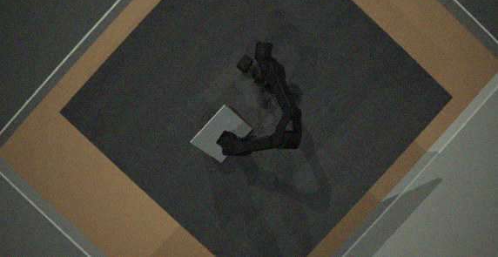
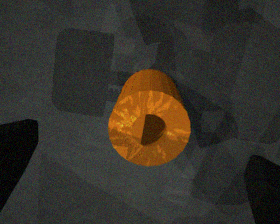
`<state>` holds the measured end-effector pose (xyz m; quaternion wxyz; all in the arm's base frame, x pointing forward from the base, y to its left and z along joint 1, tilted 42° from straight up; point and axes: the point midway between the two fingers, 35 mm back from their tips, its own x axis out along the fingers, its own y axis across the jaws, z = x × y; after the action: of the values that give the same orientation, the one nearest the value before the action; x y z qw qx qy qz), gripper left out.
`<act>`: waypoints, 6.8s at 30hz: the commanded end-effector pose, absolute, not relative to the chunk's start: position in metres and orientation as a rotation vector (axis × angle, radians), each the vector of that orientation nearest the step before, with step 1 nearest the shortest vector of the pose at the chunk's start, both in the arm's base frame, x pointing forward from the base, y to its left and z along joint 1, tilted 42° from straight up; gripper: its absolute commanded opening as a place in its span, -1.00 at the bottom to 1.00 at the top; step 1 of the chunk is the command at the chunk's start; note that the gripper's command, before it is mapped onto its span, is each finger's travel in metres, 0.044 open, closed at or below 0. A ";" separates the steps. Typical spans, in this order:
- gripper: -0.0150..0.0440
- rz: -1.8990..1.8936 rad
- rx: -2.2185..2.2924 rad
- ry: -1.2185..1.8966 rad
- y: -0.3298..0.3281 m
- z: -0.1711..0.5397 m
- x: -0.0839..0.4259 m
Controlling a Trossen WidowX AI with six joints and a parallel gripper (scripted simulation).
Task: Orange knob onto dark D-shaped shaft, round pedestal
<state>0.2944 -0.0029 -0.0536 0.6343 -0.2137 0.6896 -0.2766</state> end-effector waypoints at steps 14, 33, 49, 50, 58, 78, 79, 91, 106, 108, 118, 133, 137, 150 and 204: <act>1.00 -0.635 -0.497 1.584 -0.022 -0.074 0.291; 1.00 -0.636 -0.498 1.583 -0.042 -0.096 0.287; 0.73 -0.639 -0.500 1.584 -0.054 -0.109 0.284; 0.64 -0.639 -0.500 1.584 -0.054 -0.109 0.284; 0.13 -0.639 -0.500 1.584 -0.054 -0.109 0.284; -0.49 -0.629 -0.493 1.584 0.016 -0.035 0.303; -0.49 -0.629 -0.493 1.584 0.022 -0.028 0.302; -0.49 -0.638 -0.480 1.583 0.033 -0.003 0.303; -0.49 -0.658 -0.421 1.573 -0.002 0.009 0.314; -0.49 -0.657 -0.421 1.572 -0.007 0.011 0.316; -0.49 -0.646 -0.434 1.572 -0.030 0.020 0.323; -0.49 -0.637 -0.462 1.574 -0.072 0.037 0.330; -0.49 -0.637 -0.470 1.575 -0.083 0.042 0.331; -0.49 -0.642 -0.499 1.580 -0.119 0.058 0.330; -0.49 -0.681 -0.468 1.561 -0.141 0.040 0.326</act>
<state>0.3266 -0.1399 0.0397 0.6313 -0.2156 0.6890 -0.2832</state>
